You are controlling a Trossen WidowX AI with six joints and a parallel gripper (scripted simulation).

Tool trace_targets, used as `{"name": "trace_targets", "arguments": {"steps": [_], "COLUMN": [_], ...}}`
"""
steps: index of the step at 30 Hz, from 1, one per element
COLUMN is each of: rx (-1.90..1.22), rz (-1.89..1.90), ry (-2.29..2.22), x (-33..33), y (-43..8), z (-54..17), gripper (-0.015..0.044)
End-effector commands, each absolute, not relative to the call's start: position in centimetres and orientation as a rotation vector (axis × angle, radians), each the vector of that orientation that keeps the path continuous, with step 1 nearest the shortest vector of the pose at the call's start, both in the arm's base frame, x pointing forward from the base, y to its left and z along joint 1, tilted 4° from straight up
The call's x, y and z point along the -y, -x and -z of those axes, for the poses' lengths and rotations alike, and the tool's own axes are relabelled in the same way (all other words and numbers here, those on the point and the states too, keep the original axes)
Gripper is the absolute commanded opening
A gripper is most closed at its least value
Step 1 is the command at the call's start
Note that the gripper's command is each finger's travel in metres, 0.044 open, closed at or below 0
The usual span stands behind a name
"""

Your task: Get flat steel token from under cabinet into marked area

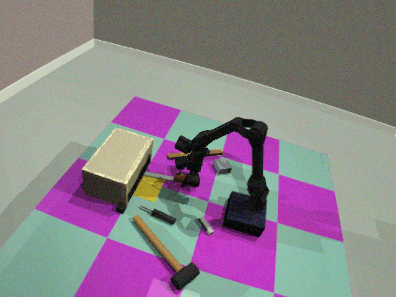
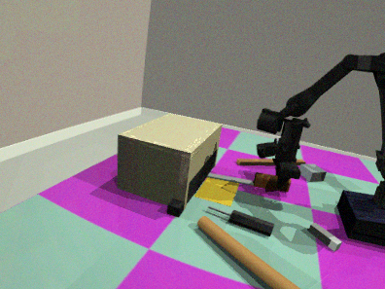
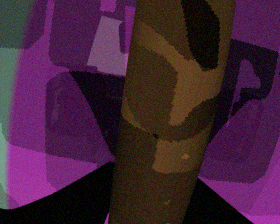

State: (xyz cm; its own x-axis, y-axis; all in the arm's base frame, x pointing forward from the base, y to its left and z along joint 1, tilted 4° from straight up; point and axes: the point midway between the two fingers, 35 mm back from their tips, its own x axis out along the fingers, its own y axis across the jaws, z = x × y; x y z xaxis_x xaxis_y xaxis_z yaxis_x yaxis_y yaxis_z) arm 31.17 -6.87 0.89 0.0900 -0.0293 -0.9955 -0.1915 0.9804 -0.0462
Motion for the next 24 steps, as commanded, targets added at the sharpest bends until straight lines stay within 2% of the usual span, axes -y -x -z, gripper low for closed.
{"name": "trace_targets", "arguments": {"steps": [1, 24], "rx": [-1.477, -1.475], "rz": [-0.116, -0.116], "ry": [0.178, 0.178], "x": [6.8, 6.3], "y": [-31.8, -34.3], "z": [-1.0, -1.3], "gripper": [0.0, 0.0]}}
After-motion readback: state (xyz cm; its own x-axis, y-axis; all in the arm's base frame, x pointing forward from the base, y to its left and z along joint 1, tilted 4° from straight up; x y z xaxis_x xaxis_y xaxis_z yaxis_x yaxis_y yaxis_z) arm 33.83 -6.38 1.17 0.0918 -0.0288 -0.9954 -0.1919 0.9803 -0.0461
